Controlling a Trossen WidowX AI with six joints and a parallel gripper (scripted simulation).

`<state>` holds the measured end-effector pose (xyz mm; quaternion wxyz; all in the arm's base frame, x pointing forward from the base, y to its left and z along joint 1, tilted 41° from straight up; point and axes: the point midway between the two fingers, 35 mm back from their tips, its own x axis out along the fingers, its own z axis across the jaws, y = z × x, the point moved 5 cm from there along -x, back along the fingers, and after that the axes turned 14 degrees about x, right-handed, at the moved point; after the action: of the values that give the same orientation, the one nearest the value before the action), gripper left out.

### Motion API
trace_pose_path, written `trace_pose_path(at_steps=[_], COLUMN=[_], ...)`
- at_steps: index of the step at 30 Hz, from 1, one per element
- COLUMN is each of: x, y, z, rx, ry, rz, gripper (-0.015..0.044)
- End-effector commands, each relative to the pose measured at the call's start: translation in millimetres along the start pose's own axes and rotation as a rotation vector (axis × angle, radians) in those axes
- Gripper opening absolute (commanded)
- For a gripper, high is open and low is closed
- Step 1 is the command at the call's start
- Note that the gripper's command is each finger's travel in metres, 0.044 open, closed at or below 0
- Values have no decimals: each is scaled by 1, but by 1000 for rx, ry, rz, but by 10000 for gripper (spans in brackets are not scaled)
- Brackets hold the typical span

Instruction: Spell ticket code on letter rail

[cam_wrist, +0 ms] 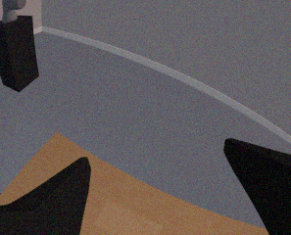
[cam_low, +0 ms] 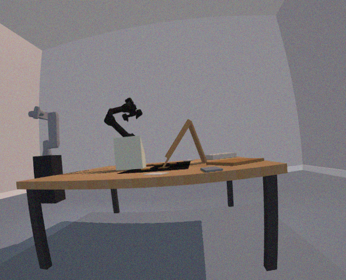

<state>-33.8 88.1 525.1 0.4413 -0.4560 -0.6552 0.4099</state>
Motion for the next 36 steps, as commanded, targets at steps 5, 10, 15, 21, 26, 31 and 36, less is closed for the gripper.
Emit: trace_pose_path(at_steps=[5,10,15,21,26,31,36], x=[-6,-34,-75,-136,-187,-230,-256], y=[88,142,197,261,313,363,412], z=[-89,-129,-155,-164,-149,-115,-66], rx=[191,313,445,617,774,945,1134], ry=[294,474,660,889,1083,1277,1468], rz=[143,205,247,268,253,202,100], gripper=[440,440,440,440,440,440,440])
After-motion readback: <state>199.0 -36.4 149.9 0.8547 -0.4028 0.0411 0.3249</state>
